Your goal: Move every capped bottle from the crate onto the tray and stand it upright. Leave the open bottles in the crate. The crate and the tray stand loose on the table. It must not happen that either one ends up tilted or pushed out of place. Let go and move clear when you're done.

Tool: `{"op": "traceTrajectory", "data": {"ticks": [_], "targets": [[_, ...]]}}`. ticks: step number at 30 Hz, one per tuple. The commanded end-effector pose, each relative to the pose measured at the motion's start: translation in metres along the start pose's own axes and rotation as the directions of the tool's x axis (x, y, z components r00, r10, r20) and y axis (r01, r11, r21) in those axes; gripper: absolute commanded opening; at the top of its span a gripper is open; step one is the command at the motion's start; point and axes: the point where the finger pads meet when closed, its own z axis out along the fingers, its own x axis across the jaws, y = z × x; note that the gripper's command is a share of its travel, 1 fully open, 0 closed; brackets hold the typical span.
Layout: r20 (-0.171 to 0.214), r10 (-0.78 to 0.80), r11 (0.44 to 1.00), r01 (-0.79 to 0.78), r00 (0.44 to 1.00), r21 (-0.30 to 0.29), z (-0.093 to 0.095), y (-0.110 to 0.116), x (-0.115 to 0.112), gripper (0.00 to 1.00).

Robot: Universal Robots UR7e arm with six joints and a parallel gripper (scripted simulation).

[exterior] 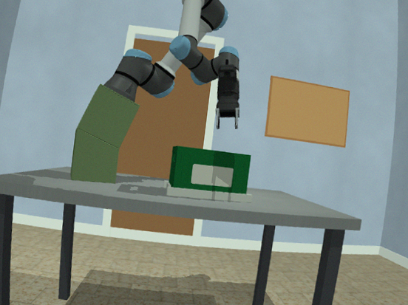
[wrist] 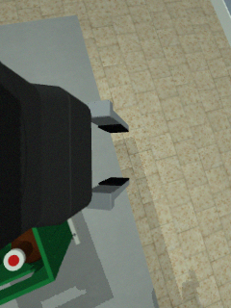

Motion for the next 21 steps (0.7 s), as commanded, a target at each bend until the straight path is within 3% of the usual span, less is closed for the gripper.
{"op": "traceTrajectory", "data": {"ticks": [1, 5, 8, 21], "targets": [[-0.006, -0.049, 0.997, 0.049, 0.999, -0.057, 0.004, 0.016, 0.011, 1.0], [-0.007, -0.083, 0.992, 0.082, 0.997, -0.095, 0.008, 0.027, 0.018, 1.0], [-0.007, -0.061, 0.996, 0.06, 0.998, -0.07, 0.005, 0.021, 0.013, 1.0], [-0.005, -0.171, 0.967, 0.166, 0.985, -0.194, 0.001, 0.061, 0.03, 1.0]]}}
